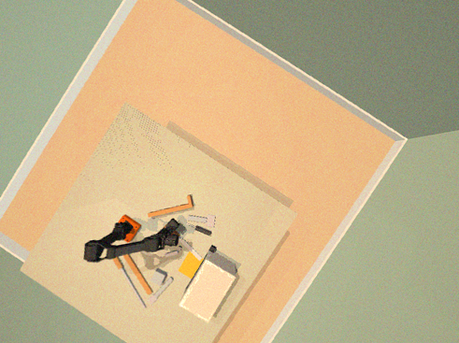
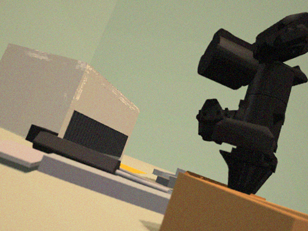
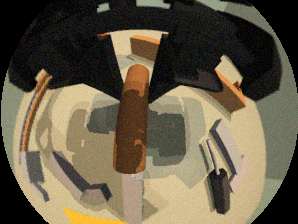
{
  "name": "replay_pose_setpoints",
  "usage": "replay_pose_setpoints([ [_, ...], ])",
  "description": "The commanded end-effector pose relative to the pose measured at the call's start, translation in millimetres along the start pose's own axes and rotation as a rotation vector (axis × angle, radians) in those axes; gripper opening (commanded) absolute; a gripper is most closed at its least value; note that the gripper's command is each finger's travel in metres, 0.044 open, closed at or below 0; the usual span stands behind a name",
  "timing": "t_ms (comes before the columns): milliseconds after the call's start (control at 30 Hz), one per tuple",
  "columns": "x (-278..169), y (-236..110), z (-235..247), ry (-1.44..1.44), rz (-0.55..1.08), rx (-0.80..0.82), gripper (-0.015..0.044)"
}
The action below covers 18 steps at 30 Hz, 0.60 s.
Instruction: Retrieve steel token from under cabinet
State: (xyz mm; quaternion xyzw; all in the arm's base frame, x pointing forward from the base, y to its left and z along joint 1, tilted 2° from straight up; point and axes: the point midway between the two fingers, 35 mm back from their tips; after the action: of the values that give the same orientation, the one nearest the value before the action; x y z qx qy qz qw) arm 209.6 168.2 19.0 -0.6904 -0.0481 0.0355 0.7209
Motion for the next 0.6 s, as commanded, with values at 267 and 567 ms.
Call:
replay_pose_setpoints([
  [267,20.0,-0.6,-3.2,-0.008,-0.002,0.001,0.0000],
  [567,32.8,-0.8,-5.8,-0.010,-0.003,0.000,0.0000],
])
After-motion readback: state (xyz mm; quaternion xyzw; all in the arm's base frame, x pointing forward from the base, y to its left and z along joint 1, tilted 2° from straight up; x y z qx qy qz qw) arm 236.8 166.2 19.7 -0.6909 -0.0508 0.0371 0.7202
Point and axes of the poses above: the point midway between the two fingers, 35 mm back from their tips, its own y axis out along the fingers, its own z axis across the jaws, x = y × z, and after that the axes turned 10 degrees about -y, right-handed
